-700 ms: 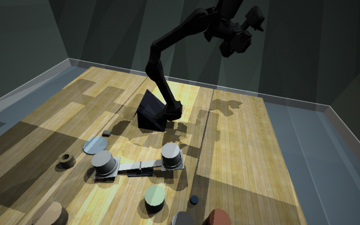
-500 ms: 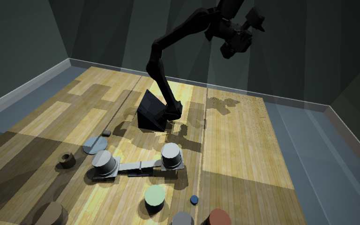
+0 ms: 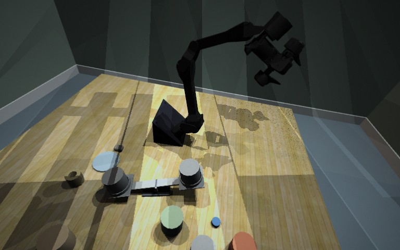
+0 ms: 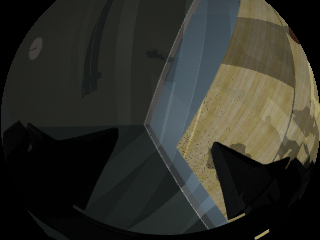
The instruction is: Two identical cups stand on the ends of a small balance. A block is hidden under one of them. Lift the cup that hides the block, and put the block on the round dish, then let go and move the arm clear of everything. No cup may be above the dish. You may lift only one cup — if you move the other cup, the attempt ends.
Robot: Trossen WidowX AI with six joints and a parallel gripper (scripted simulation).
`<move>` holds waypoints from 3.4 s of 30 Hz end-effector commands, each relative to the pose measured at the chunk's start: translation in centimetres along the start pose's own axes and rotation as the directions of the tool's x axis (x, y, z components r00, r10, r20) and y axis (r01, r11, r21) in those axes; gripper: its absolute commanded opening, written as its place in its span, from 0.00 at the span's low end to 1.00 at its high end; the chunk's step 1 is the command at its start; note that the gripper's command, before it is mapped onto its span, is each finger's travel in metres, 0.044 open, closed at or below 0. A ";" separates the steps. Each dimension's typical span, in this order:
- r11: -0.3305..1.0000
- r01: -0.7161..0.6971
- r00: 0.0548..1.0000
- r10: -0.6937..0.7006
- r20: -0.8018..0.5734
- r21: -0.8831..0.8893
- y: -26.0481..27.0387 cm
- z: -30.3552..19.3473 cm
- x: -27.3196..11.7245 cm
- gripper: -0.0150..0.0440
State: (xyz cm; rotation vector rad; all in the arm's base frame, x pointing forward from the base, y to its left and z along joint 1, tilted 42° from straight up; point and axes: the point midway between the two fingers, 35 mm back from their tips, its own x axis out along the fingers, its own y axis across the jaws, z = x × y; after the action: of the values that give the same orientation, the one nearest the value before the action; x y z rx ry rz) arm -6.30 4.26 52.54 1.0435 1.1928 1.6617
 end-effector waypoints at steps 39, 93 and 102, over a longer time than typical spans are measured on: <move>0.411 0.900 0.432 -0.806 0.404 -0.144 -25.5 23.9 -4.7 1.00; 0.631 0.656 0.430 -0.763 0.482 0.414 -39.9 13.1 -35.6 1.00; 0.591 0.497 0.481 -0.797 0.365 0.636 -42.3 14.8 -37.1 1.00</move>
State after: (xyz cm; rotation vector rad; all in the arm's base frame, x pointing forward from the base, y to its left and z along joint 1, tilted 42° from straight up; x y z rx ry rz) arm 24.85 -16.82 9.68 1.0125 1.2266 0.3749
